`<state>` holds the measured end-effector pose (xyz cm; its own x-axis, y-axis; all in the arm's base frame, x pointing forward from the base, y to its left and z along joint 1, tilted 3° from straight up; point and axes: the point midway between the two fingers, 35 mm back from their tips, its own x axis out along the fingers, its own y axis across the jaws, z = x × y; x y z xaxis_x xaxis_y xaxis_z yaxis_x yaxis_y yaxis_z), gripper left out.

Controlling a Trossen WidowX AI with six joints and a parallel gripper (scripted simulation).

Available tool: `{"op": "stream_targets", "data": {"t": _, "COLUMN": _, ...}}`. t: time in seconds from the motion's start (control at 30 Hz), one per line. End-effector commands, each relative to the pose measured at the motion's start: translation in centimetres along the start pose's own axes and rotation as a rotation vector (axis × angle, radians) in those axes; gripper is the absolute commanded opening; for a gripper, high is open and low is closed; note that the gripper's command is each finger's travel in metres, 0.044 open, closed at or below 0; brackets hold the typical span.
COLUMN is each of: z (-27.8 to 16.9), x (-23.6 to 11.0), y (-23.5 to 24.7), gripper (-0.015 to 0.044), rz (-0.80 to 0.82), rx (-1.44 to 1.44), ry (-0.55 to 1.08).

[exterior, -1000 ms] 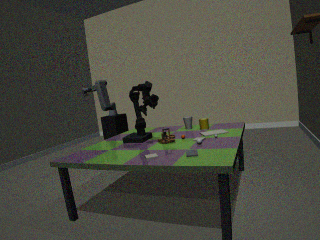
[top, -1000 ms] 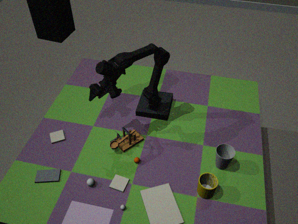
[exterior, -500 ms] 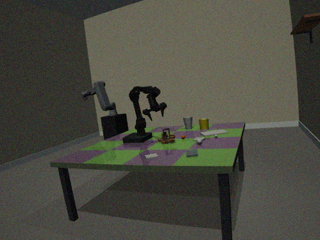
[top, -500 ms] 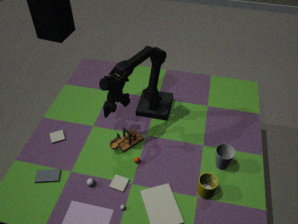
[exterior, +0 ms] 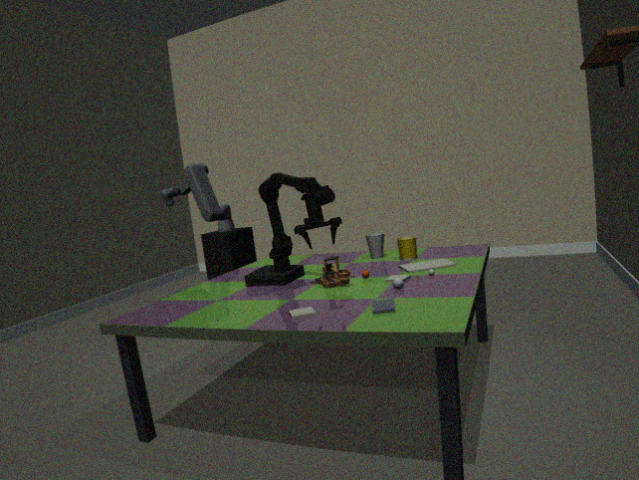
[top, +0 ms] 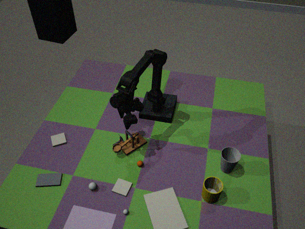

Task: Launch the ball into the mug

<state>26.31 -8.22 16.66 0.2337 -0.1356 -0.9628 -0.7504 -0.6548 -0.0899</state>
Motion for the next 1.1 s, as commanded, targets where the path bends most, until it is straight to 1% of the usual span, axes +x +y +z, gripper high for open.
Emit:
{"op": "stream_targets", "data": {"t": 0.0, "z": 1.7, "x": 0.8, "y": -0.5, "gripper": 0.0440, "rz": 0.014, "rx": -0.097, "ry": -0.069}}
{"op": "stream_targets", "data": {"t": 0.27, "z": 5.2, "x": 1.8, "y": -1.9, "gripper": 0.0440, "rz": 0.032, "rx": -0.311, "ry": -0.196}}
{"op": "stream_targets", "data": {"t": 0.43, "z": 5.4, "x": 2.0, "y": -1.9, "gripper": 0.0440, "rz": 0.033, "rx": -0.315, "ry": -0.199}}
{"op": "stream_targets", "data": {"t": 0.6, "z": 6.3, "x": 6.2, "y": -1.5, "gripper": 0.0440, "rz": 0.033, "rx": -0.316, "ry": -0.199}}
{"op": "stream_targets", "data": {"t": 1.07, "z": 6.6, "x": 7.9, "y": -1.5, "gripper": 0.0440, "rz": 0.033, "rx": -0.316, "ry": -0.199}}
